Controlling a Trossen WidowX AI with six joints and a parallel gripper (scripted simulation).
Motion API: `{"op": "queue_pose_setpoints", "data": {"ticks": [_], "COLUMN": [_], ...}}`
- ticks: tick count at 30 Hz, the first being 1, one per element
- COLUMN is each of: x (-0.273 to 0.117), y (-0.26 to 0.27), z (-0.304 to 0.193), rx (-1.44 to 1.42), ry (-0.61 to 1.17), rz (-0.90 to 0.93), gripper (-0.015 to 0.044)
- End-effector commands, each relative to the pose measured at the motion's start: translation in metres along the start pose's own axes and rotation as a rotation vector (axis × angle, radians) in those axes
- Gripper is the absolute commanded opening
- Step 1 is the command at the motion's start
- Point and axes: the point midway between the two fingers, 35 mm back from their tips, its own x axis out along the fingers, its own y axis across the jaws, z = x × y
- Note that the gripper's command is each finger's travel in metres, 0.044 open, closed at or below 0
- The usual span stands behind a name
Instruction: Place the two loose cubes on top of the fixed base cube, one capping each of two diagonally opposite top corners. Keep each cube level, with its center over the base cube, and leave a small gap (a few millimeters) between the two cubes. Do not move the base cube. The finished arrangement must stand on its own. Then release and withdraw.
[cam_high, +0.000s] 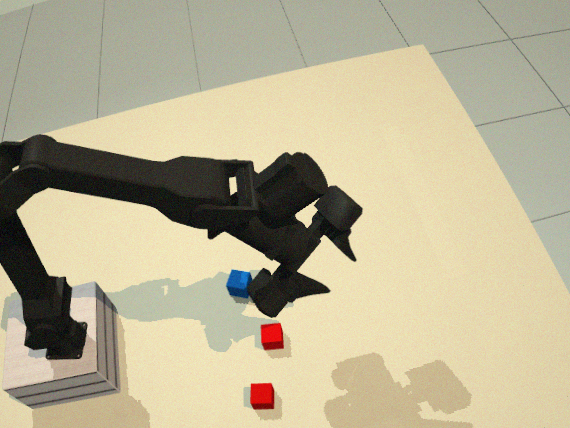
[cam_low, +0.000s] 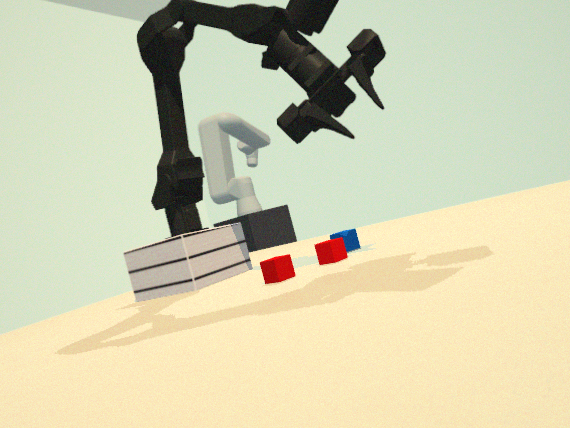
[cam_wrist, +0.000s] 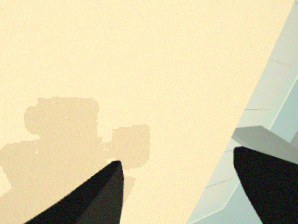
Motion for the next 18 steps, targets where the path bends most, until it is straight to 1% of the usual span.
{"op": "queue_pose_setpoints", "data": {"ticks": [1, 5, 9, 11, 18], "x": [0.004, -0.004, -0.02, -0.024, -0.024], "y": [0.06, 0.115, 0.162, 0.17, 0.17], "z": [-0.02, -0.03, -0.033, -0.032, -0.032], "rx": [0.173, 0.341, 0.512, 0.543, 0.543], "ry": [-0.055, -0.107, -0.16, -0.17, -0.17], "rz": [0.211, 0.403, 0.582, 0.613, 0.613], "gripper": [0.0265, 0.0265, 0.0265, 0.0265, 0.0265]}}
